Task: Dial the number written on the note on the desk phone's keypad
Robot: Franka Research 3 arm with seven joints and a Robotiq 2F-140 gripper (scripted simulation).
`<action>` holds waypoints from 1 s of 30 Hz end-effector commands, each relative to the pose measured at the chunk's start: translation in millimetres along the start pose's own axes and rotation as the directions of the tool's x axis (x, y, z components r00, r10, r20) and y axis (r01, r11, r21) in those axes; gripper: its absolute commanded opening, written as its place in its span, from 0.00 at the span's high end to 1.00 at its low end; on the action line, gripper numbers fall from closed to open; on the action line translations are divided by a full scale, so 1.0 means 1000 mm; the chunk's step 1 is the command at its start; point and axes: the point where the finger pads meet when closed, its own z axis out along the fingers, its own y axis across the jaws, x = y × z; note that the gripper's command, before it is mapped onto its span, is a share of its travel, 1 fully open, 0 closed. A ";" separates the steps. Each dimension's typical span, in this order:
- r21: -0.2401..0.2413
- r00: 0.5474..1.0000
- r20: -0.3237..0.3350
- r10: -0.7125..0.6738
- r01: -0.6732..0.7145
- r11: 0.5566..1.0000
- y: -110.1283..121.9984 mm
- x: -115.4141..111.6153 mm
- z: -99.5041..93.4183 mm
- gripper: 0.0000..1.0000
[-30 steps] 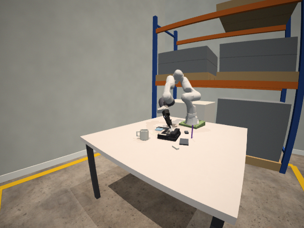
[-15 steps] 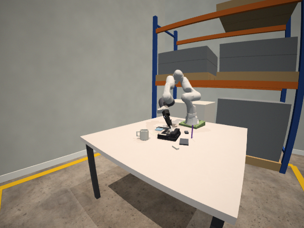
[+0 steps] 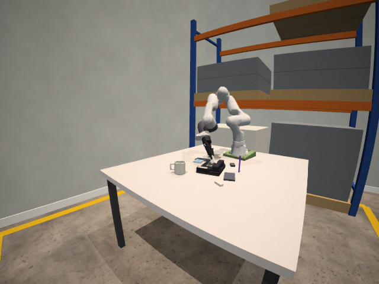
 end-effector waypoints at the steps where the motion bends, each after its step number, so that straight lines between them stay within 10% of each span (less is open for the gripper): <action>1: -0.004 1.000 0.005 0.005 -0.005 1.000 0.000 -0.004 -0.002 1.00; 30: -0.004 1.000 0.004 0.004 -0.004 1.000 0.011 -0.005 -0.011 1.00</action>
